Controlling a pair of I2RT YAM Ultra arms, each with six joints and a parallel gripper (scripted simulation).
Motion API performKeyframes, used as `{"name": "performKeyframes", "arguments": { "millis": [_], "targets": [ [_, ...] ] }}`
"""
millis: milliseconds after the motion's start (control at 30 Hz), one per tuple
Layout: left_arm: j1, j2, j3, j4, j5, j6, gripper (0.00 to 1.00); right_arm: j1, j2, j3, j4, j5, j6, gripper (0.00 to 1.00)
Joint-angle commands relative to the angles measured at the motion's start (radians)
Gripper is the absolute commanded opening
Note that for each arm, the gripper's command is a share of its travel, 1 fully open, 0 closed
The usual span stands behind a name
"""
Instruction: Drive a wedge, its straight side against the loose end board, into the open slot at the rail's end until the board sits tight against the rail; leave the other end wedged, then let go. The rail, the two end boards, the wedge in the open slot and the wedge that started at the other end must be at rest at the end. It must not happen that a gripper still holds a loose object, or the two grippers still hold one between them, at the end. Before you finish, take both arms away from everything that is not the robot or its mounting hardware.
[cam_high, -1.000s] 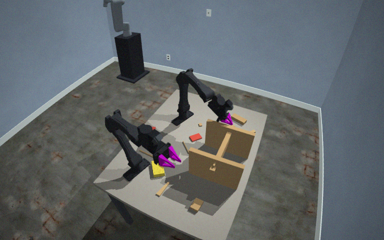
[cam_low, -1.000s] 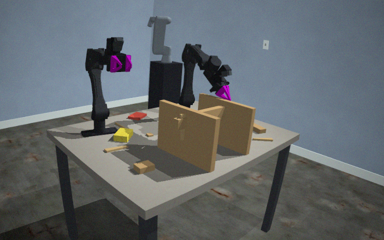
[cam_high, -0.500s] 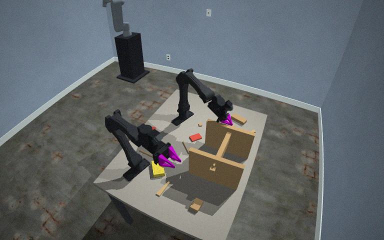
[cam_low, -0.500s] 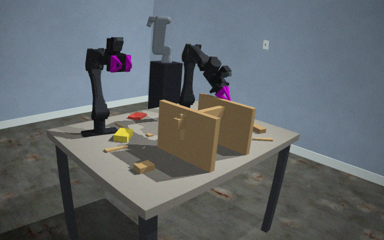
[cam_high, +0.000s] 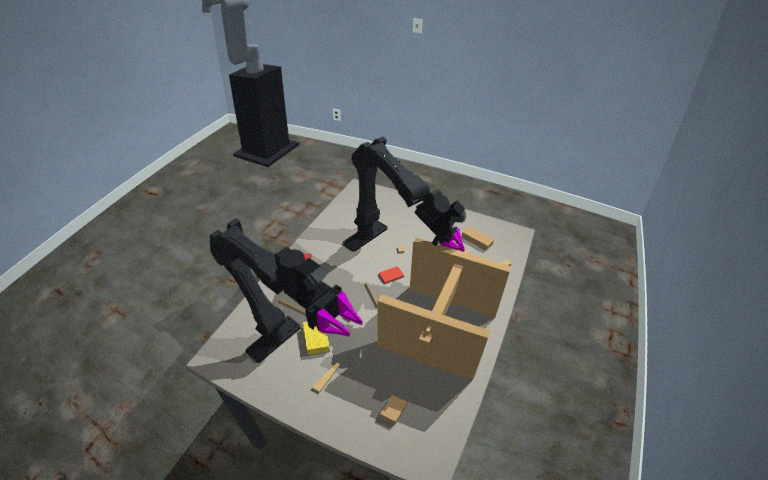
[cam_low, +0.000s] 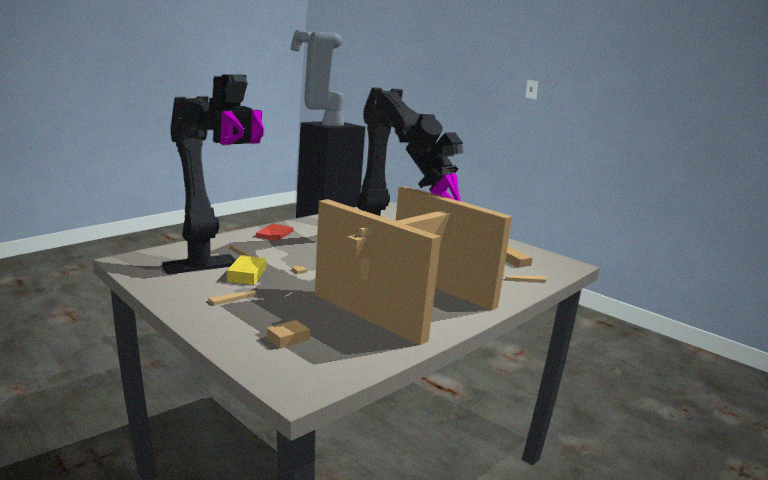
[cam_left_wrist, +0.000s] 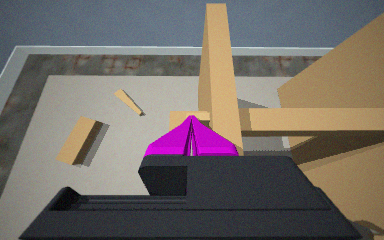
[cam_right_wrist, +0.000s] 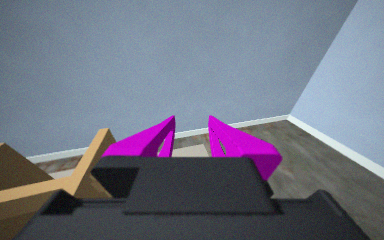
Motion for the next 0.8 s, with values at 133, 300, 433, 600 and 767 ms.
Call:
{"name": "performKeyframes", "arguments": {
  "millis": [133,300,433,600,767],
  "targets": [
    [0.015,0.032,-0.074,-0.160,0.038,0.001,0.00,0.011,0.001,0.038,-0.010,0.007,-0.005,0.41],
    [0.010,-0.008,0.016,-0.007,-0.001,0.003,0.00,0.011,0.001,0.038,-0.010,0.007,-0.005,0.41],
    [0.010,-0.011,0.019,-0.024,0.004,0.002,0.00,0.011,0.001,0.038,-0.010,0.007,-0.005,0.41],
    [0.009,-0.014,0.030,-0.031,0.001,0.002,0.00,0.011,0.001,0.038,-0.010,0.007,-0.005,0.41],
    [0.009,-0.018,0.034,-0.033,0.001,0.002,0.00,0.011,0.001,0.038,-0.010,0.007,-0.005,0.41]
  ]
}}
